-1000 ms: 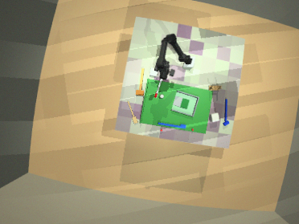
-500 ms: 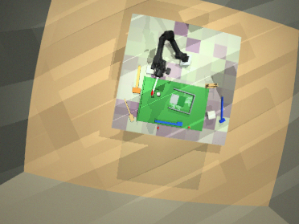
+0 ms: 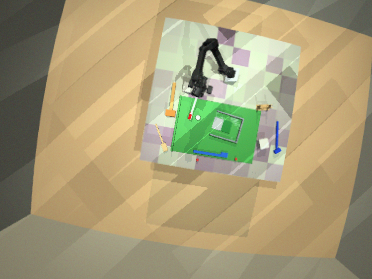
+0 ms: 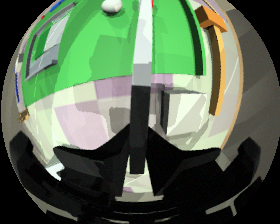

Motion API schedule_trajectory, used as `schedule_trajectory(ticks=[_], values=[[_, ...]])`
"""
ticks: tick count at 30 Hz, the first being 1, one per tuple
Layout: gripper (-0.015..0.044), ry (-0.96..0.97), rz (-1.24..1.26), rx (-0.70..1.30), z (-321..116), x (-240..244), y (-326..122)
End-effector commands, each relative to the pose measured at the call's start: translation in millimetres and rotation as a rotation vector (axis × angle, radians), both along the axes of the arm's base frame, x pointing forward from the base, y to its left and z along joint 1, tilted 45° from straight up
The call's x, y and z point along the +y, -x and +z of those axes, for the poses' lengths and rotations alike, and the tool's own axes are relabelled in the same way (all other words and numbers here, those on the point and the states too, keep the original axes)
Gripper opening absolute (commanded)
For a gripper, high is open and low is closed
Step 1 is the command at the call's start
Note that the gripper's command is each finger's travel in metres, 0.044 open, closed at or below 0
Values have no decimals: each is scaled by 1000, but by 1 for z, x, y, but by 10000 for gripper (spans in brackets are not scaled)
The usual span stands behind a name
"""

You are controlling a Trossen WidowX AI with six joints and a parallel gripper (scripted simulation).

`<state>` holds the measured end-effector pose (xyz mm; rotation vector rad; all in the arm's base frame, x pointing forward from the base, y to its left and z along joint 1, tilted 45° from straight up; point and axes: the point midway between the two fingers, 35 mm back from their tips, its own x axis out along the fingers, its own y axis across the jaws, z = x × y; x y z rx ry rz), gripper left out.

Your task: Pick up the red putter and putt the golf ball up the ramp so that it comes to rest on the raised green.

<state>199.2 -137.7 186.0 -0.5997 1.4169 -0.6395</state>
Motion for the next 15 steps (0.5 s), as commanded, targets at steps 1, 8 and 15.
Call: schedule_trajectory(ticks=[1, 8, 15], values=[[0, 0, 0, -1, 0, 0, 0], [0, 0, 0, -1, 0, 0, 0], [0, -2, 3, -2, 10, -11, 0]])
